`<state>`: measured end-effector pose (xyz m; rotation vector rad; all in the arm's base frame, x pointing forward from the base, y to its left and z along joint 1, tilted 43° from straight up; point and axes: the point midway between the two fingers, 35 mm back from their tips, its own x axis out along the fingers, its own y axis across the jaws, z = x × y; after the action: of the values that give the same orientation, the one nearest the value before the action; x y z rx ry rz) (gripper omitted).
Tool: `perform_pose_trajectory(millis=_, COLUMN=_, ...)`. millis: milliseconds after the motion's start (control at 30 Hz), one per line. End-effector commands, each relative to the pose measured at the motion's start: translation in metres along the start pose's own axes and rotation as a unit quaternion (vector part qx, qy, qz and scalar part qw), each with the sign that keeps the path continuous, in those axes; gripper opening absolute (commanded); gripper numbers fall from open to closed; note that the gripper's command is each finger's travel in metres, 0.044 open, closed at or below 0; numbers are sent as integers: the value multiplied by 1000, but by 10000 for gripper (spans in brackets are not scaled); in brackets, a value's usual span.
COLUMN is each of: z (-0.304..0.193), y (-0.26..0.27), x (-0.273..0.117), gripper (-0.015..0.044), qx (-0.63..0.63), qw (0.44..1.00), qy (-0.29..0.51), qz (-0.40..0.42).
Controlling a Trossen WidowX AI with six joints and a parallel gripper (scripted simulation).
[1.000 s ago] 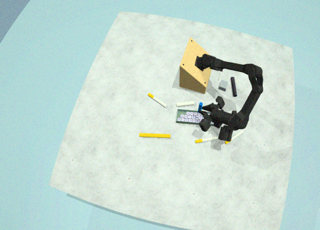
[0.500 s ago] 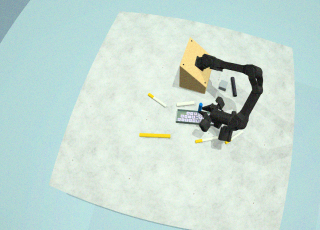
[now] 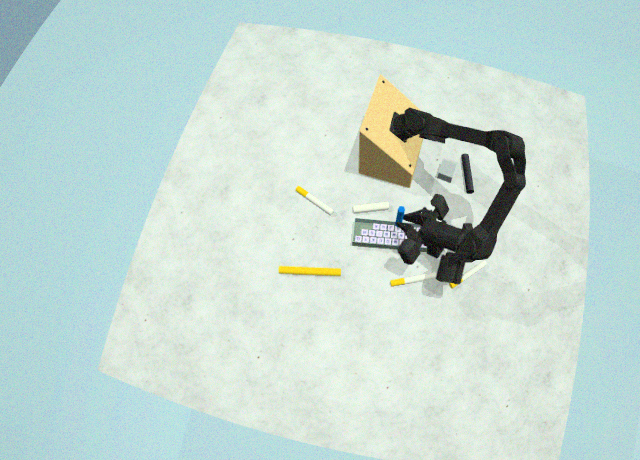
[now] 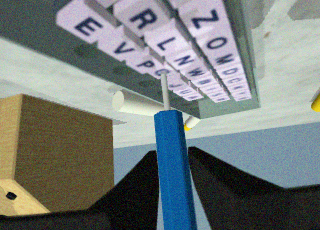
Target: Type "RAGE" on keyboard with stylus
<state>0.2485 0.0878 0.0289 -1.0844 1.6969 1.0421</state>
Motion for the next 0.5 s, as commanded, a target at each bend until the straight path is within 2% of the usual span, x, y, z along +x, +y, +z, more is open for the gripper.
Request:
perform_pose_trajectory(millis=0, z=0, y=0, x=0, gripper=81, qx=2, qw=1000, qy=-2, qz=1)
perform_pose_trajectory(millis=467, z=-32, y=0, x=-19, gripper=81, qx=3, qw=1000, qy=-1, qz=1)
